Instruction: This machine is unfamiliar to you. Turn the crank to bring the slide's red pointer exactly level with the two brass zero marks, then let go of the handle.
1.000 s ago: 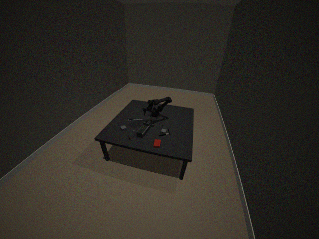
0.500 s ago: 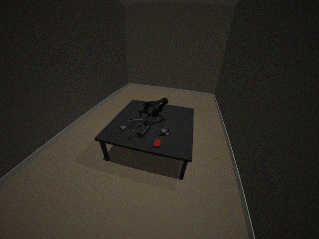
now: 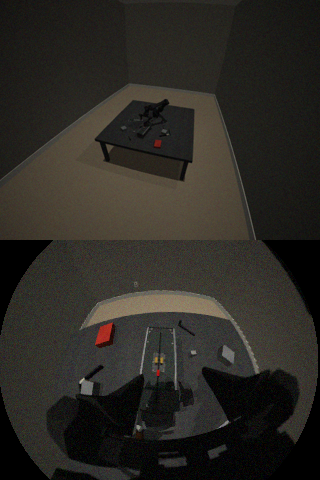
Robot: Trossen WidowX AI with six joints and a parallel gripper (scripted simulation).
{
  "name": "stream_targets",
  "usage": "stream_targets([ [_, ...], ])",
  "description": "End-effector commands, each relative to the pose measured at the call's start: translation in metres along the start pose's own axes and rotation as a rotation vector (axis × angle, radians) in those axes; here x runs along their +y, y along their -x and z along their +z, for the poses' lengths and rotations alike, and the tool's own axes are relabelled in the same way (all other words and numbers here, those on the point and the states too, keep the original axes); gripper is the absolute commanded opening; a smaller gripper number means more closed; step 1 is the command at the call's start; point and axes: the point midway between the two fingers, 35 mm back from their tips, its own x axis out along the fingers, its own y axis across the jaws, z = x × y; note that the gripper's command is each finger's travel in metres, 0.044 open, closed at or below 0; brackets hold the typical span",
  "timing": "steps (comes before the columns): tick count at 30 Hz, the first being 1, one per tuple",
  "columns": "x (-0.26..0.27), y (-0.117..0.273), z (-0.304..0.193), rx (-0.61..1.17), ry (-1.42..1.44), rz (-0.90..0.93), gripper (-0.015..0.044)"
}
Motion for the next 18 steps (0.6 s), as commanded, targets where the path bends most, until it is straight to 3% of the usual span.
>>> stream_targets([
  [1,-0.001,-0.001,-0.001,0.000,-0.004,-0.005,0.0440],
  [11,-0.001,0.000,0.000,0.000,-0.004,-0.005,0.0440],
  [18,-0.005,0.030,0.026,0.001,-0.001,-0.003,0.0440],
])
